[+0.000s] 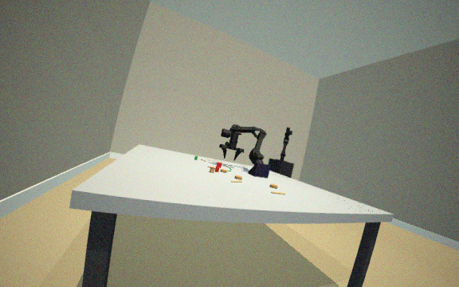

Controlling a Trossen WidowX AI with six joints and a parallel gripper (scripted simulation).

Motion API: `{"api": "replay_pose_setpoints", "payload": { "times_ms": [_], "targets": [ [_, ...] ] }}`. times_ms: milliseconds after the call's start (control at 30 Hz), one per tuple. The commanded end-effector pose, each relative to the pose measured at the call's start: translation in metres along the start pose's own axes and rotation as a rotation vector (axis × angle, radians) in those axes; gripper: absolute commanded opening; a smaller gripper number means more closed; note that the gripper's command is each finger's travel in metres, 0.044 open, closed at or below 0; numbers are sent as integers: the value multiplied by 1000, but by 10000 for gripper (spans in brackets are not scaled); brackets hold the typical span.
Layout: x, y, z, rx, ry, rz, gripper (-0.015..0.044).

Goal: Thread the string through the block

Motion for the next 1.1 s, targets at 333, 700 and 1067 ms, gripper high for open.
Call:
{"api": "replay_pose_setpoints", "payload": {
  "times_ms": [333,700,1067],
  "targets": [
    [-1,-2,0,-8,-6,3,124],
    [-6,-2,0,-9,-3,4,124],
    [-24,0,1,-10,0,4,124]
  ]
}}
Point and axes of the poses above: the point midway between the two fingers, 35 mm back from their tips, its own x axis back along the fingers, its own y axis across the jaws, z = x × y, the point moved 5 cm from there along x, back along the fingers, and after that the axes turned 1 degree about x, right-handed, at the moved point
